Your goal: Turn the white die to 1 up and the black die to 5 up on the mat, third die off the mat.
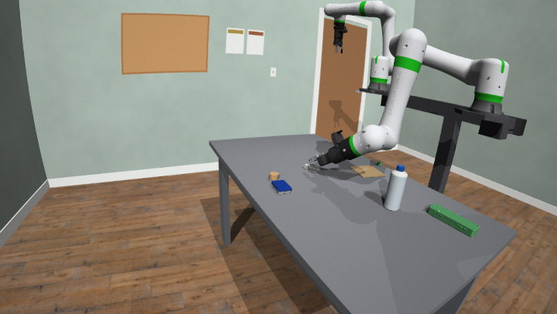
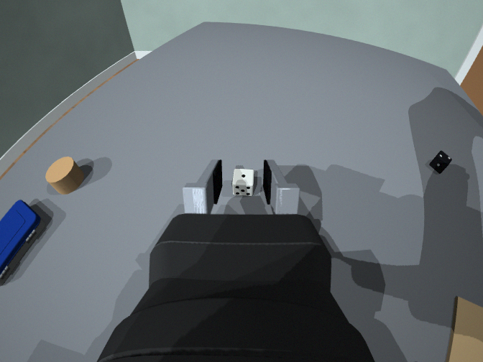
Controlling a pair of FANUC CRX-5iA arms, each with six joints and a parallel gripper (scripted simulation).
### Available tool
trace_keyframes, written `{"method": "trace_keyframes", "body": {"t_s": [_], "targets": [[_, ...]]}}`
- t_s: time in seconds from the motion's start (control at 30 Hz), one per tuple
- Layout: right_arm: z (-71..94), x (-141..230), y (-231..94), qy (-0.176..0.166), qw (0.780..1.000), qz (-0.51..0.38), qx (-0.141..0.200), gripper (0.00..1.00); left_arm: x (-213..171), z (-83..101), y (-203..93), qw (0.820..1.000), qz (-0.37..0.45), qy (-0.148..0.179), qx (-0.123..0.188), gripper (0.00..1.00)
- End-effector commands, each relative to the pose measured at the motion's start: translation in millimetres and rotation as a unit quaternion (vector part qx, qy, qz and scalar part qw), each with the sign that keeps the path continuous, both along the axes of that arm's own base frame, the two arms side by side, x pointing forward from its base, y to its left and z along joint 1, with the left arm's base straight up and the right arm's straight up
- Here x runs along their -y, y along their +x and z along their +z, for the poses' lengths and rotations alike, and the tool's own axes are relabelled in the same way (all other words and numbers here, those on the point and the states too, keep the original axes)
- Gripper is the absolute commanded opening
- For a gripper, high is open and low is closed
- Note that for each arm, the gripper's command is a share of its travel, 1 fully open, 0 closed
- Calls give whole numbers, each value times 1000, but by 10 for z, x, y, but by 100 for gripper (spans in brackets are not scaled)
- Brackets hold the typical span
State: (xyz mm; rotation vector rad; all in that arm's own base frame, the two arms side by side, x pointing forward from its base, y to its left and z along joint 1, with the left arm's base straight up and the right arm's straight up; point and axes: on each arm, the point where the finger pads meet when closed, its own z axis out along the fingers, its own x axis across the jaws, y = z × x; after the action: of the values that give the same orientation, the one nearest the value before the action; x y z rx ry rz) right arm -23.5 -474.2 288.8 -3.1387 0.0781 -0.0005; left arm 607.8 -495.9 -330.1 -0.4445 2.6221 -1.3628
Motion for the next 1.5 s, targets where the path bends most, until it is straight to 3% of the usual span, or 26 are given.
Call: {"method": "trace_keyframes", "body": {"t_s": [0.0,0.33,0.7,1.1,1.27,1.33,1.47], "targets": [[9,2,-2,-1,1000,0,0,100,4,140,6,1000,0,-1,1,70],[9,2,-2,-1,1000,0,0,100,4,450,6,1000,0,-1,1,70],[9,2,-2,-1,1000,0,0,100,59,517,8,1000,-4,-4,-2,70],[9,2,-2,-1,1000,0,0,100,1076,1078,-121,993,-88,-59,-59,70],[9,2,-2,-1,1000,0,0,100,1287,1202,-201,989,-111,-64,-76,70],[9,2,-2,-1,1000,0,0,100,1551,1357,-343,983,-143,-62,-100,70],[9,2,-2,-1,1000,0,0,100,1730,1458,-478,977,-169,-53,-121,70]]}}
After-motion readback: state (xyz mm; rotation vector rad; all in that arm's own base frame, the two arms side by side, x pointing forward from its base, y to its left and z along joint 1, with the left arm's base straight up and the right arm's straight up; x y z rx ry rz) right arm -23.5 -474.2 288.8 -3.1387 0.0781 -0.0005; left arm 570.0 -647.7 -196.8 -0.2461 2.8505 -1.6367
